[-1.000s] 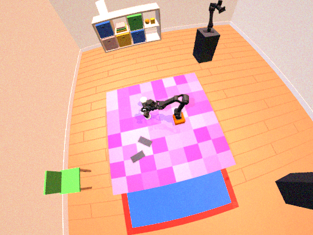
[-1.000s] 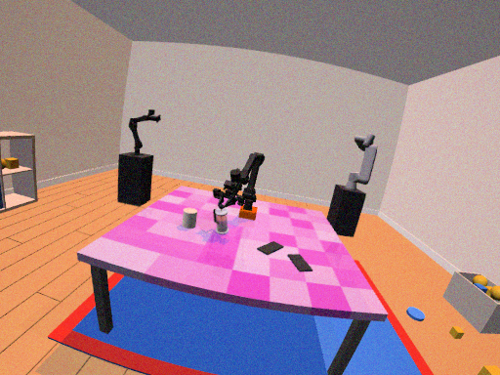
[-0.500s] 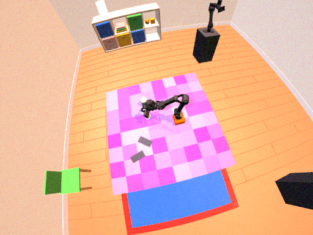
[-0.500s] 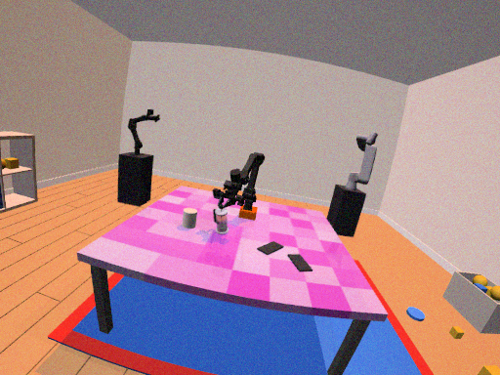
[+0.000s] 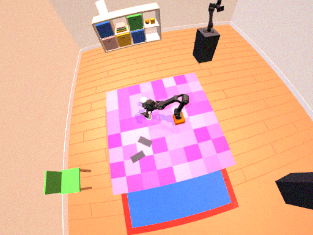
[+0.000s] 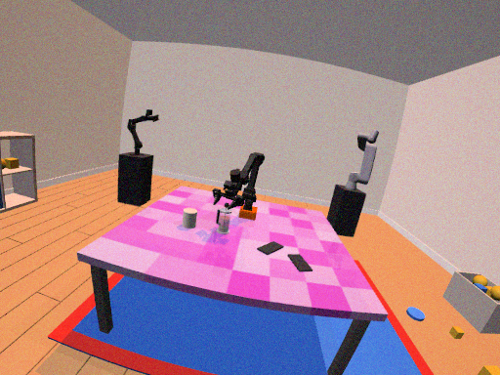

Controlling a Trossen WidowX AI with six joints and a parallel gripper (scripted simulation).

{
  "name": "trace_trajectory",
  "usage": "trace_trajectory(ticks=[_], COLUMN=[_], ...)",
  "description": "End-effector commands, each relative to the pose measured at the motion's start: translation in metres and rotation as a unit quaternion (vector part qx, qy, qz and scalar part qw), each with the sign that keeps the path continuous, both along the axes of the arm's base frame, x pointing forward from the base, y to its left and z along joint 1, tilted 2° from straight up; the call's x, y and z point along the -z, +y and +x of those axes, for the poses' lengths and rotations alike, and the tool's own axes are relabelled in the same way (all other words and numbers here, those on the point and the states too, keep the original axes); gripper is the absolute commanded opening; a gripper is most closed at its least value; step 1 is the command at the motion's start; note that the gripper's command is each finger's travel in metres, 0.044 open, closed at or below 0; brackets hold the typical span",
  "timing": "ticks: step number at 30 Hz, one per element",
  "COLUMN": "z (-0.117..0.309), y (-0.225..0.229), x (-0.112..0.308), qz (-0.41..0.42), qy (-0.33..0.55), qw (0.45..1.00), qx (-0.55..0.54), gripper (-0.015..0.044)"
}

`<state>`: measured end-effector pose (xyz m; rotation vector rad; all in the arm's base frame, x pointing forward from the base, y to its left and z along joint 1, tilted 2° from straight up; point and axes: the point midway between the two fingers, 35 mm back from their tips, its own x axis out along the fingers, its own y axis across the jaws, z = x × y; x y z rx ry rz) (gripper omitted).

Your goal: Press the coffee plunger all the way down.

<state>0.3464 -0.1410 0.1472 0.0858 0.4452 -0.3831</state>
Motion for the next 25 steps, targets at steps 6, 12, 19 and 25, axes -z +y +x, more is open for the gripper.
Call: trace_trajectory(ticks=[6, 12, 19, 25], z=[-0.013, -0.051, -0.056, -0.056], y=[0.005, 0.024, 0.025, 0.025], x=[-0.025, -0.070, -0.072, -0.072], qz=[-0.001, 0.002, 0.002, 0.002], qy=[0.003, 0.011, 0.012, 0.012], qw=[1.000, 1.000, 1.000, 1.000], qx=[0.000, -0.003, -0.002, -0.002], gripper=[0.0440, 0.0440, 0.0440, 0.0440])
